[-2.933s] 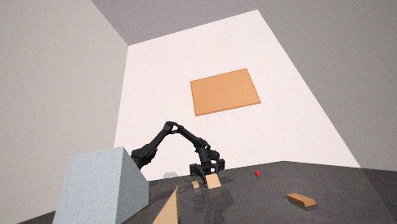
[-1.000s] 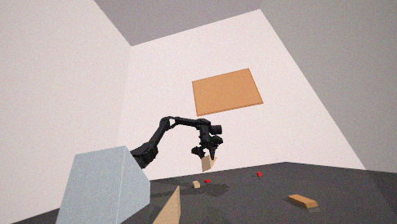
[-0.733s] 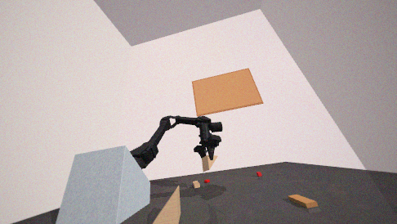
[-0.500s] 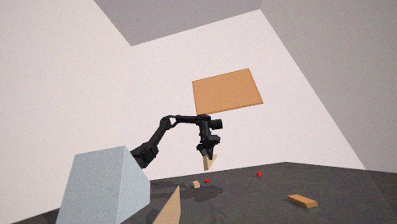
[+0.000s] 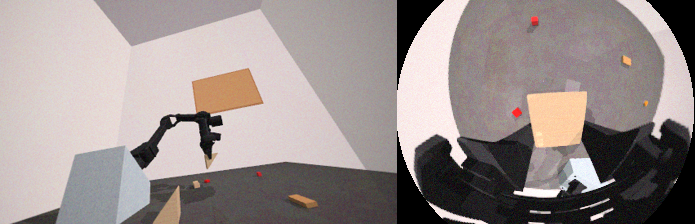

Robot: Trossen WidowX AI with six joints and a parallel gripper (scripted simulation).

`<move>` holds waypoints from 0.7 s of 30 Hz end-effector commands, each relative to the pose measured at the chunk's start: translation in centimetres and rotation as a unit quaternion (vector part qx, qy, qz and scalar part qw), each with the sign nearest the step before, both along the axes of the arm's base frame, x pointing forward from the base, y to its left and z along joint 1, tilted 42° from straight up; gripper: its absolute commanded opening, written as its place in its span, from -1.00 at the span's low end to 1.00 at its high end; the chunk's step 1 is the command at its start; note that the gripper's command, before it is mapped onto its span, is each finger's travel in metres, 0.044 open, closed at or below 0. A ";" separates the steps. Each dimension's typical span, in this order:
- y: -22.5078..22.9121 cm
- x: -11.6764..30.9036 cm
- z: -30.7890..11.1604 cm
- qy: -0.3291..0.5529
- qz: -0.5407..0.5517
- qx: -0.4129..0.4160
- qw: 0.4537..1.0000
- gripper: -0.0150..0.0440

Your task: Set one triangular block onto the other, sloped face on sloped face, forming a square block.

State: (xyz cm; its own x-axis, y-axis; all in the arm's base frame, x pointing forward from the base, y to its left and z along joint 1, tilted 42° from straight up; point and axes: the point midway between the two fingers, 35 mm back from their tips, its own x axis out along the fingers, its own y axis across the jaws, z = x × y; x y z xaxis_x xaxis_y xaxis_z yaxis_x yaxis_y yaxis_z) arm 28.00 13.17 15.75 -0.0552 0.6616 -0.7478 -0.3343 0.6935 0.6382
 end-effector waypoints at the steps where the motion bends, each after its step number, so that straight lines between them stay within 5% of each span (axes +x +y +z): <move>1: -0.9 0.2 -0.6 0.004 -0.005 -0.004 1.000 -0.49; 21: -8.8 1.0 -5.4 0.005 -0.032 -0.033 0.999 -0.49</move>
State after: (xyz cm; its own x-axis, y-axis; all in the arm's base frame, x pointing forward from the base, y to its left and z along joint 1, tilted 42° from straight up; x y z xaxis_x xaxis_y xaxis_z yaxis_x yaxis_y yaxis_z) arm 29.10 5.22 11.11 -0.0181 0.6152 -0.7882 -0.2976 0.7492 0.5917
